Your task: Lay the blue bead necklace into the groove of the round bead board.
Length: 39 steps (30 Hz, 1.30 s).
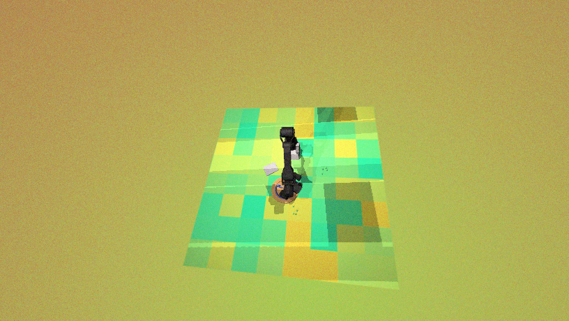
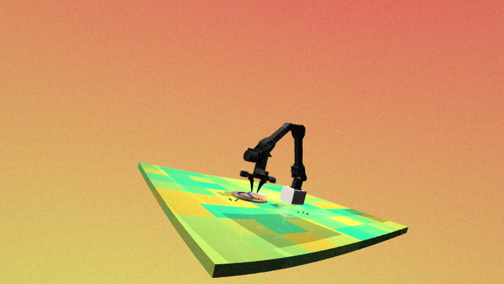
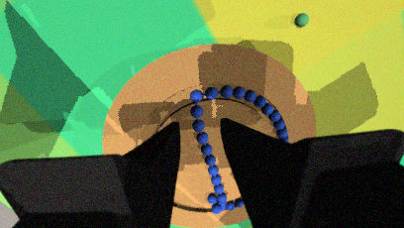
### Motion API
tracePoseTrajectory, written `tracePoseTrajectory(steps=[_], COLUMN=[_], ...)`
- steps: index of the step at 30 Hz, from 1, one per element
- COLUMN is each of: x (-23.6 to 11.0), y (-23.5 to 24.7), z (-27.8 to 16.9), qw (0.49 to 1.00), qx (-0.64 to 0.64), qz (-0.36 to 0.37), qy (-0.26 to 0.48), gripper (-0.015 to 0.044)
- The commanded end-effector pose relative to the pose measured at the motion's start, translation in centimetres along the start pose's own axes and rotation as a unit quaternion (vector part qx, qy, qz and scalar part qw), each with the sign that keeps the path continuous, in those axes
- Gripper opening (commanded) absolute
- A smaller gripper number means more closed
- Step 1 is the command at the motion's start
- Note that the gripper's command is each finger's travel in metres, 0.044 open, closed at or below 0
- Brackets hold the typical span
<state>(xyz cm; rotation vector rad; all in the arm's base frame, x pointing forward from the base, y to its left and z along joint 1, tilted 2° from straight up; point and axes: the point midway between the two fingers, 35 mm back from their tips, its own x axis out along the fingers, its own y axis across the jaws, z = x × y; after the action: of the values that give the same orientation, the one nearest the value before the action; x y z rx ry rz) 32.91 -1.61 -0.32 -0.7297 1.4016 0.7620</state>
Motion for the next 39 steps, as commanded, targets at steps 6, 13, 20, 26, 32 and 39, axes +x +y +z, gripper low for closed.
tracePoseTrajectory(steps=[6,13,20,26,32,39], x=[1.3,2.5,3.2,2.9,2.9,2.9], y=[0.0,0.0,0.1,0.0,0.0,0.0], z=[0.0,-0.1,-0.1,-0.1,-0.1,-0.1], qw=[1.0,1.0,1.0,1.0,1.0,1.0], qx=[-0.001,-0.002,-0.002,0.0,0.0,0.0], qz=[0.0,0.001,0.002,0.001,0.001,0.001], qy=[0.0,0.0,0.001,0.001,0.001,0.001], gripper=[0.012,0.012,0.012,0.0015,0.0,0.0])
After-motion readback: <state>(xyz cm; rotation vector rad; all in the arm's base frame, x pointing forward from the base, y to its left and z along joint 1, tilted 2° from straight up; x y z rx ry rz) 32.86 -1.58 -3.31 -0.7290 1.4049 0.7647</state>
